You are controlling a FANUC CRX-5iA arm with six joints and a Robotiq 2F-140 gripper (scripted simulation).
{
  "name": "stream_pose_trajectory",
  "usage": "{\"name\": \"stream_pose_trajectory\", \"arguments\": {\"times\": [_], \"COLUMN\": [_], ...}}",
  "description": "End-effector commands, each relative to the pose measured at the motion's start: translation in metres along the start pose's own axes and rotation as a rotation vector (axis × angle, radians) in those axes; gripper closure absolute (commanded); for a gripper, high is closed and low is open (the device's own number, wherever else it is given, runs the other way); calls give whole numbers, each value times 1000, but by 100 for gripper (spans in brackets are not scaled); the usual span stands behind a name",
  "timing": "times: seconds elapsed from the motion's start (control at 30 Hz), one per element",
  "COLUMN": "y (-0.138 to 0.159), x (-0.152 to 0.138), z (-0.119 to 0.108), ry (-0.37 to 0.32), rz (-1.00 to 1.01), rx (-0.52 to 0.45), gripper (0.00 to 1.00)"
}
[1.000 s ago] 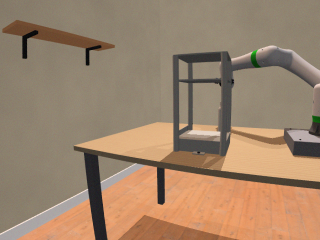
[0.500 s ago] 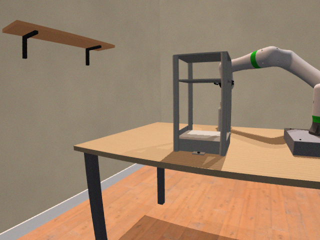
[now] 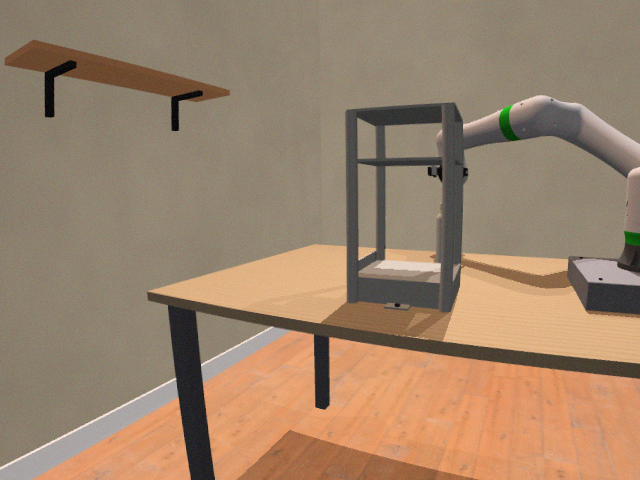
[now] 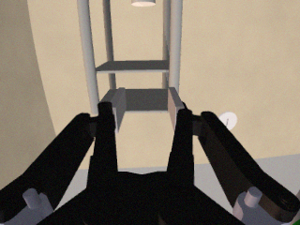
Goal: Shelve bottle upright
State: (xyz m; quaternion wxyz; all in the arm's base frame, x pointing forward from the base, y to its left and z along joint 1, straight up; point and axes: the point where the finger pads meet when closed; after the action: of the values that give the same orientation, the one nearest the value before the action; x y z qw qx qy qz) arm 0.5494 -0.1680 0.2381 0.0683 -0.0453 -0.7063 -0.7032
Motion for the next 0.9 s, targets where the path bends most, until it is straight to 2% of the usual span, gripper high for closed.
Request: {"name": "stream_pose_trajectory", "arguments": {"times": [0.0, 0.87], "y": [-3, -74], "x": [0, -12], "z": [0, 0], "ry": [0, 0], "rz": [-1, -1], "rx": [0, 0], "gripper": [64, 64]}}
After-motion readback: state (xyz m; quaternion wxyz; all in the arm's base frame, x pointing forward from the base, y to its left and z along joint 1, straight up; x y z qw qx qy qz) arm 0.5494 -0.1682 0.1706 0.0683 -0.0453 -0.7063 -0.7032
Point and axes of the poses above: the point where the finger pads meet when closed, its own z axis out along the fingers, its own x axis across the jaws, y = z × x, and after that the axes turned 9 degrees about z, right-handed
